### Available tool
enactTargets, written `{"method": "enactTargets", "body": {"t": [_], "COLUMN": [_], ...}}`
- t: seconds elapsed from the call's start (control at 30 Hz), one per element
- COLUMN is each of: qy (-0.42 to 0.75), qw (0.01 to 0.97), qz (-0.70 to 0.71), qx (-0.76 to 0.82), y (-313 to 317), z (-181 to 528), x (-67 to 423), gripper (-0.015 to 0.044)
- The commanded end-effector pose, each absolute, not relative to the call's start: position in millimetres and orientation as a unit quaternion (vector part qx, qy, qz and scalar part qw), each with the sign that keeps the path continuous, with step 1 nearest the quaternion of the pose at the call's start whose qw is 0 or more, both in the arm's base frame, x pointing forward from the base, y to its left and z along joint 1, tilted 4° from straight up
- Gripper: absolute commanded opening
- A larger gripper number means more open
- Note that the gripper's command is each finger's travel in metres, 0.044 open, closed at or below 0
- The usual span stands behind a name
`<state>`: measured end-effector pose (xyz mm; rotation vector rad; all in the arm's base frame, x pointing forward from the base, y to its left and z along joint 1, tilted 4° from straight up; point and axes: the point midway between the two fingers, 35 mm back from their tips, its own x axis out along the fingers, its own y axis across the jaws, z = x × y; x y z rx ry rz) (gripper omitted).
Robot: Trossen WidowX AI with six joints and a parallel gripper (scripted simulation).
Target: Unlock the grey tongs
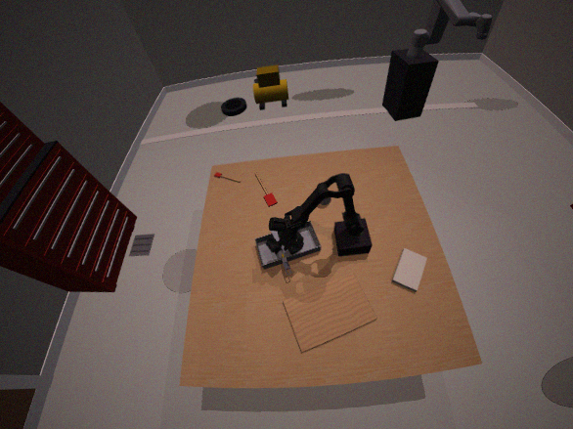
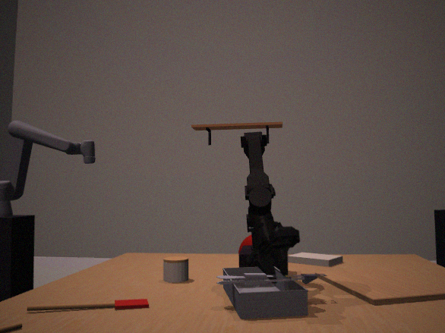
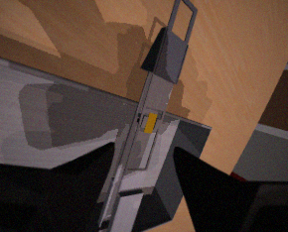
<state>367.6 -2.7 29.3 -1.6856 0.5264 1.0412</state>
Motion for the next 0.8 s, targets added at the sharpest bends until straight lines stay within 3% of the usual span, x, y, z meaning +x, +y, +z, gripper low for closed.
{"method": "enactTargets", "body": {"t": [0.0,0.63,0.77], "qy": [0.223,0.223,0.219], "qw": [0.519,0.519,0.519], "qz": [0.434,0.434,0.435], "qx": [-0.702,-0.702,-0.703], "y": [-2,3,3], "z": [22,-2,2], "x": [371,383,381], "gripper": [0.026,0.026,0.0155]}}
